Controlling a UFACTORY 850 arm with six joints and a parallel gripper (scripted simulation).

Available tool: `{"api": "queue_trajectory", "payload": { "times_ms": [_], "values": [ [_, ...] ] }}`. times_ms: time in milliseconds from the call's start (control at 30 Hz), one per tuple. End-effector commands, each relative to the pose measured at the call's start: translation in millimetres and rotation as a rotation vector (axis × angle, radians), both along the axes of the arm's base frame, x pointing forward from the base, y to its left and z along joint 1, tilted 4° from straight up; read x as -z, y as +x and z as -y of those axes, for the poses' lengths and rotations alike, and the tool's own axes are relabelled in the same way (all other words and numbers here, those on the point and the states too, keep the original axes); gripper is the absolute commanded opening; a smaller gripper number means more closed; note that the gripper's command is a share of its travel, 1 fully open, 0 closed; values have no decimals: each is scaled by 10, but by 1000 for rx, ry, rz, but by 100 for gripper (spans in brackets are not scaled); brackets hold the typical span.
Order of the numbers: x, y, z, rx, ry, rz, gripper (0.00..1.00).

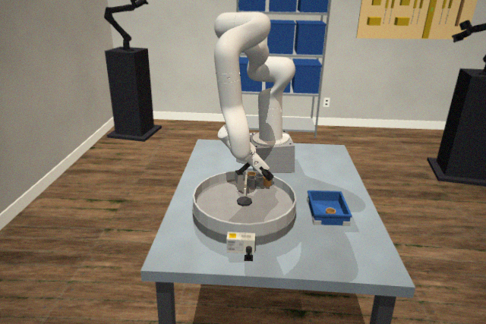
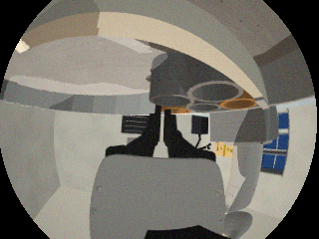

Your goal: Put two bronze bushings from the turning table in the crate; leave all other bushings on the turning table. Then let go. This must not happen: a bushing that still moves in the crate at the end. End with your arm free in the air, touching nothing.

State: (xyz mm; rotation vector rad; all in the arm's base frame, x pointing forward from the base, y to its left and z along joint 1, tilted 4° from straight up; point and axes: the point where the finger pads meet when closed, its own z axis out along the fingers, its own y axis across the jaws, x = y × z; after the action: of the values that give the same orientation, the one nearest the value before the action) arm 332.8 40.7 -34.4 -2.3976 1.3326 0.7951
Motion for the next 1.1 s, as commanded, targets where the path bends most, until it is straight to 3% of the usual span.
{"api": "queue_trajectory", "payload": {
  "times_ms": [0,167,500,700,1067],
  "values": [
    [-5,0,0,0,0,0,0],
    [-82,-1,-5,0,0,0,0],
    [-517,-10,-34,0,0,0,0],
    [-651,-13,-43,0,0,0,0],
    [-704,-14,-46,0,0,0,0]
  ]
}}
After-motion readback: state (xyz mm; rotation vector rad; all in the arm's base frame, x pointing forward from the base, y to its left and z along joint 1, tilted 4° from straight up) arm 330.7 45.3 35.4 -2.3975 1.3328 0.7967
